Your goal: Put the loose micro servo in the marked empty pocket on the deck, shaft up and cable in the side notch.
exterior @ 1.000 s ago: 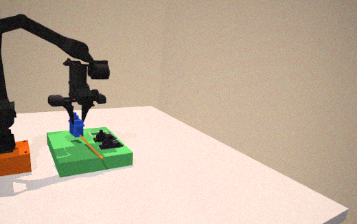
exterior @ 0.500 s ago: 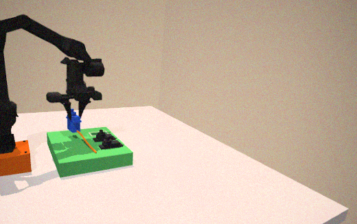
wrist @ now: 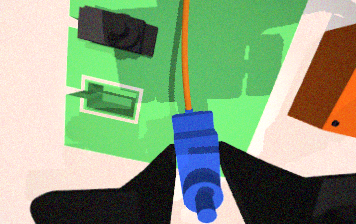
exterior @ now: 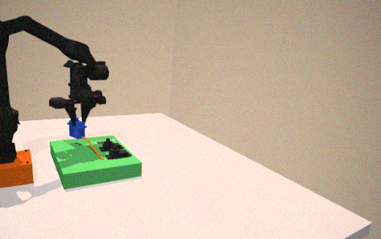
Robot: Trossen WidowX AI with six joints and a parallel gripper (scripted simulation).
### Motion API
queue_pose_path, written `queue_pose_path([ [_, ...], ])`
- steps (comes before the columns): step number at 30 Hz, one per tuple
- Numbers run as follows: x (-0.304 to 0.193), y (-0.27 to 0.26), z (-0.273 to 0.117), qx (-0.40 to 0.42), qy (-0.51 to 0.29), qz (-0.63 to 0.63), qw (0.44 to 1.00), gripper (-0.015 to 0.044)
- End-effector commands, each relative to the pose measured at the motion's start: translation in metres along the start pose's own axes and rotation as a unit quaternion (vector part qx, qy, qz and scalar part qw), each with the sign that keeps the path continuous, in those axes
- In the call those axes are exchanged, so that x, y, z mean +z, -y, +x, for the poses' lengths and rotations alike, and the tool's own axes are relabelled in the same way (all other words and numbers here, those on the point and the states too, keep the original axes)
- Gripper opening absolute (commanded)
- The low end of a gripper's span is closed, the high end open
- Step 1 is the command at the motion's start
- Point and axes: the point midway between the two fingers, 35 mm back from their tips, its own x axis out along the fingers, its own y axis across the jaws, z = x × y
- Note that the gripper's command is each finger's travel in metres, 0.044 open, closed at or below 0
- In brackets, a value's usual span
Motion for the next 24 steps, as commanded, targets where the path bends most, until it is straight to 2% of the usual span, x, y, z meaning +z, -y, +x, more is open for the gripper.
queue_pose_path([
  [1, -0.0007, -0.0006, -0.0006, 0.001, -0.002, -0.063, 0.998, 0.0000],
  [12, -0.0007, -0.0006, -0.0006, 0.002, -0.001, -0.249, 0.968, 0.0000],
  [24, -0.0008, -0.0006, -0.0006, 0.002, -0.001, -0.442, 0.897, 0.0000],
])
